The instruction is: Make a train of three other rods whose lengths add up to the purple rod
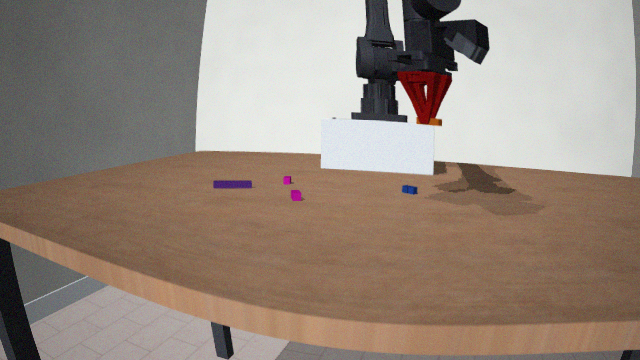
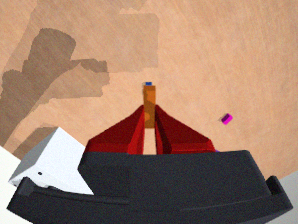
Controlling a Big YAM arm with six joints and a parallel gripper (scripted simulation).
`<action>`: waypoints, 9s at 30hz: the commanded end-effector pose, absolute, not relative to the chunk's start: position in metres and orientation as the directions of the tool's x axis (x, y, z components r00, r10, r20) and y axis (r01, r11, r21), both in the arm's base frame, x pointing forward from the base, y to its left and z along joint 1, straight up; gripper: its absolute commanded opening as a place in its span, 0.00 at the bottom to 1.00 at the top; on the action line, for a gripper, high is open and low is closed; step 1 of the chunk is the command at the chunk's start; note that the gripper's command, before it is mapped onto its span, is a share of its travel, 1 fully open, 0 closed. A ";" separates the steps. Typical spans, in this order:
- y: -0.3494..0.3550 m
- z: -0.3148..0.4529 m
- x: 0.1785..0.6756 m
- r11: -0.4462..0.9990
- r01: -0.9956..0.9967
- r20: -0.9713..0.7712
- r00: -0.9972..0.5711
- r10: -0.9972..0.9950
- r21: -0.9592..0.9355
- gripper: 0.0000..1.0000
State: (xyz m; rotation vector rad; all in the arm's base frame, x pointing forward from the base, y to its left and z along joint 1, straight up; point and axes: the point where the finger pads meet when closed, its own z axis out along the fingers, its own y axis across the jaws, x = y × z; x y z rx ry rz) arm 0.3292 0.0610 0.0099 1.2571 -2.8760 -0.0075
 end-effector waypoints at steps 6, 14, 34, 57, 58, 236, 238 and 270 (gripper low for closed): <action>0.065 0.004 0.333 0.687 -0.727 -0.008 -0.687 -0.727 -0.004 0.04; 0.066 -0.013 0.332 0.686 -0.728 -0.007 -0.686 -0.728 -0.003 0.04; 0.066 -0.078 0.330 0.686 -0.728 -0.005 -0.686 -0.728 -0.002 0.04; 0.067 -0.072 0.338 0.686 -0.728 -0.028 -0.685 -0.728 -0.018 0.04; 0.067 -0.072 0.338 0.686 -0.728 -0.028 -0.685 -0.728 -0.018 0.04; 0.065 -0.089 0.334 0.688 -0.725 -0.016 -0.688 -0.725 -0.009 0.04; 0.065 -0.089 0.334 0.688 -0.725 -0.016 -0.688 -0.725 -0.009 0.04; 0.065 -0.089 0.334 0.688 -0.725 -0.016 -0.688 -0.725 -0.009 0.23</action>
